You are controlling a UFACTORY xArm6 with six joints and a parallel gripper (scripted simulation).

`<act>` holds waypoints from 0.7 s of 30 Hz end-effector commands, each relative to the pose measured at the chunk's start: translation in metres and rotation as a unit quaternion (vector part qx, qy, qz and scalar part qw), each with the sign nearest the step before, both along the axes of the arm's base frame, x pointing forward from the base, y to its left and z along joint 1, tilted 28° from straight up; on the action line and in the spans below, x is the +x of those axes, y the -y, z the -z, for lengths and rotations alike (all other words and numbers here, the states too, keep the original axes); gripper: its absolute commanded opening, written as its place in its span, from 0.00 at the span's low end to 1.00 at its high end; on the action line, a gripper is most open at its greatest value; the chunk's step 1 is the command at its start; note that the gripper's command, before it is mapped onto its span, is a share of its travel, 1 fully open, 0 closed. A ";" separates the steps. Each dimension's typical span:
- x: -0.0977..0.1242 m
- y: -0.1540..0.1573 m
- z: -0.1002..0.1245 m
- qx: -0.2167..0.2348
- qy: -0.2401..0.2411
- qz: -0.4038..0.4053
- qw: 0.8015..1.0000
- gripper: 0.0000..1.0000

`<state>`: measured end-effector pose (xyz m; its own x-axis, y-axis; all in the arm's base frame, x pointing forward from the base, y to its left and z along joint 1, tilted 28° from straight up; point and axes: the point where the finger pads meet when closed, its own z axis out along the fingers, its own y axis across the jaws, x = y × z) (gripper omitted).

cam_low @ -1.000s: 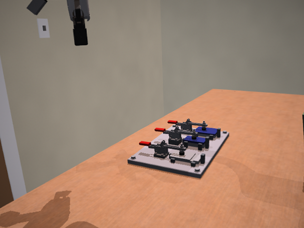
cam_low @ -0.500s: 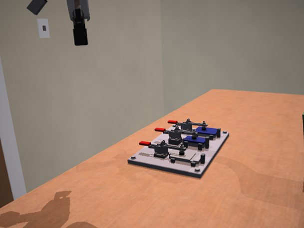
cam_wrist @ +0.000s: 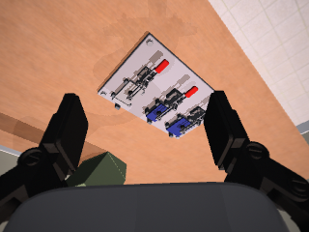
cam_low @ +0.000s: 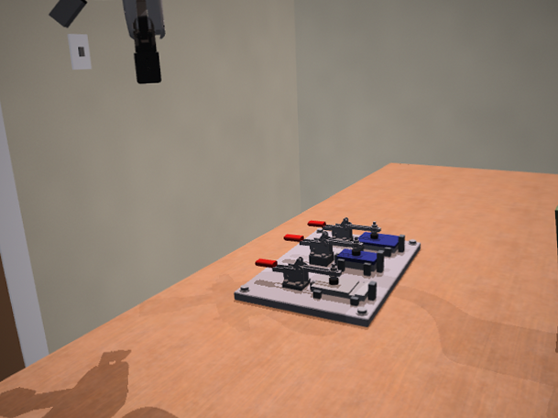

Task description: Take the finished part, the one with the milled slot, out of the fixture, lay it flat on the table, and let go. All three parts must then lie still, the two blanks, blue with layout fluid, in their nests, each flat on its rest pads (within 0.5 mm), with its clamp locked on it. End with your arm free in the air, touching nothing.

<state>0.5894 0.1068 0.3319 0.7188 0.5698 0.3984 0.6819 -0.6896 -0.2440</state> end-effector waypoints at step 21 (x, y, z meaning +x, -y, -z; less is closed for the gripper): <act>-0.026 0.002 0.043 0.027 -0.030 0.058 0.998 1.00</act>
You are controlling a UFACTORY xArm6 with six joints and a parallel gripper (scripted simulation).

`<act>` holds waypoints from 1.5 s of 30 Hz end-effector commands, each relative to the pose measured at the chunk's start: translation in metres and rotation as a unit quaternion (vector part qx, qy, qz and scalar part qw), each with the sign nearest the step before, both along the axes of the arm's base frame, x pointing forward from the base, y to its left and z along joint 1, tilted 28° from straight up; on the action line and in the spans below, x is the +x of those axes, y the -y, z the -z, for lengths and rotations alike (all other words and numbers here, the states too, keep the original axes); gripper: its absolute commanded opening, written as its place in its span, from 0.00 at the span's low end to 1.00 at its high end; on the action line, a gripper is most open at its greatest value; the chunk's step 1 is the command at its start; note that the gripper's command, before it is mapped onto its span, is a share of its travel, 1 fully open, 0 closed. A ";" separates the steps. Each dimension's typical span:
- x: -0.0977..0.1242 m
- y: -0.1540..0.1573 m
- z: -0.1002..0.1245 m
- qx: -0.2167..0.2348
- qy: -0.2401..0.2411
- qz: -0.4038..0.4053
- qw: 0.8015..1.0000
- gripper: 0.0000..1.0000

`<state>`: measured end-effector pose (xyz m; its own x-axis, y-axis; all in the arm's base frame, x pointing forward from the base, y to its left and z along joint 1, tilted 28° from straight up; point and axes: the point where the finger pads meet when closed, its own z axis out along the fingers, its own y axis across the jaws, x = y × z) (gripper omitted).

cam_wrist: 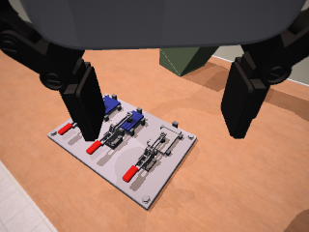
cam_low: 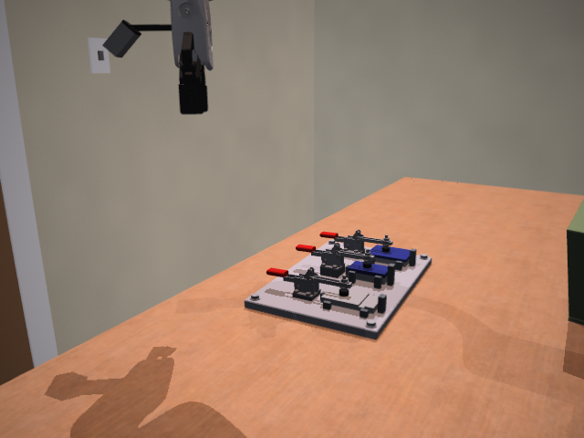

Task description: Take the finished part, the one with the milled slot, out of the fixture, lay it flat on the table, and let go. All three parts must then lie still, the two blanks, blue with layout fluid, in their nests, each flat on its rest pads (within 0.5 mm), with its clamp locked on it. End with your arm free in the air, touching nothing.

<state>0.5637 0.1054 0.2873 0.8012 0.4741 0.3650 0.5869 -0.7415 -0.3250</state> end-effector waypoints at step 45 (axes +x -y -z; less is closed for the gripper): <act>-0.074 0.014 0.091 0.030 -0.058 0.131 0.989 1.00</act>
<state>0.5044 0.0953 0.2122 0.9139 0.2706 0.3027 0.3820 -0.8258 -0.4150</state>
